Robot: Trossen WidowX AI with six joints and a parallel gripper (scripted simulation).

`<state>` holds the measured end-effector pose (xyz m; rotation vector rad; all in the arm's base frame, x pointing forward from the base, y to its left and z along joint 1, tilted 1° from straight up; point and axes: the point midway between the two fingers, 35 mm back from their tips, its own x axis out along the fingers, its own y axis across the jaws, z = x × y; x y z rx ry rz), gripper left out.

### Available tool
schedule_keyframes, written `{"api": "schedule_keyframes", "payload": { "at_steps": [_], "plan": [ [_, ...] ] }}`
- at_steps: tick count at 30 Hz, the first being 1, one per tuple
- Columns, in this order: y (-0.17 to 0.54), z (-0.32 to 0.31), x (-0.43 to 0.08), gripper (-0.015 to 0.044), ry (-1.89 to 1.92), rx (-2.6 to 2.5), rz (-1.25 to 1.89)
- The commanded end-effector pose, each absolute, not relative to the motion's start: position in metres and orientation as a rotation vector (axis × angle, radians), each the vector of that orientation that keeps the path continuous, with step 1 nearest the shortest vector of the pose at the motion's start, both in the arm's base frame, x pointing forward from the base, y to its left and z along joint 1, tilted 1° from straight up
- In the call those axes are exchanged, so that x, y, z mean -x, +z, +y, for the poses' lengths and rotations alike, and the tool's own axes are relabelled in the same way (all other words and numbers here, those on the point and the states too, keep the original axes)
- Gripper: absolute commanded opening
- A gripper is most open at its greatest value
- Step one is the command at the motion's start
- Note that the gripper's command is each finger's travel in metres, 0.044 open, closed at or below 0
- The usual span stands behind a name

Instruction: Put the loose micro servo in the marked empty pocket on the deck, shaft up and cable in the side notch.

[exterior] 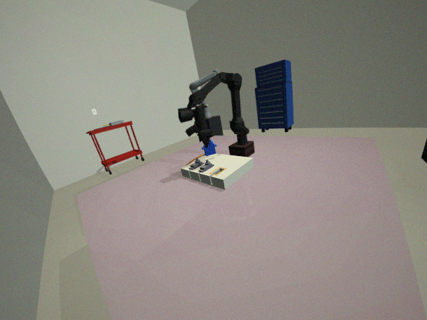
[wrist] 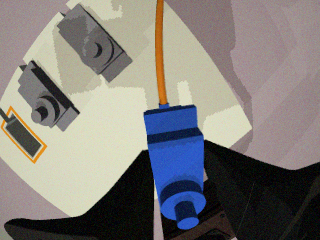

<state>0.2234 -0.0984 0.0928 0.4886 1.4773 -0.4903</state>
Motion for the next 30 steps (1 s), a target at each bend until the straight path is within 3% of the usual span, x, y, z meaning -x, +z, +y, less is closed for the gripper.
{"api": "schedule_keyframes", "payload": {
  "at_steps": [1,30],
  "plan": [
    [0.094,-0.083,-0.225,0.0000,-0.490,-0.487,1.473],
    [0.093,0.033,-0.233,0.0000,-0.483,-0.494,1.475]
  ]
}}
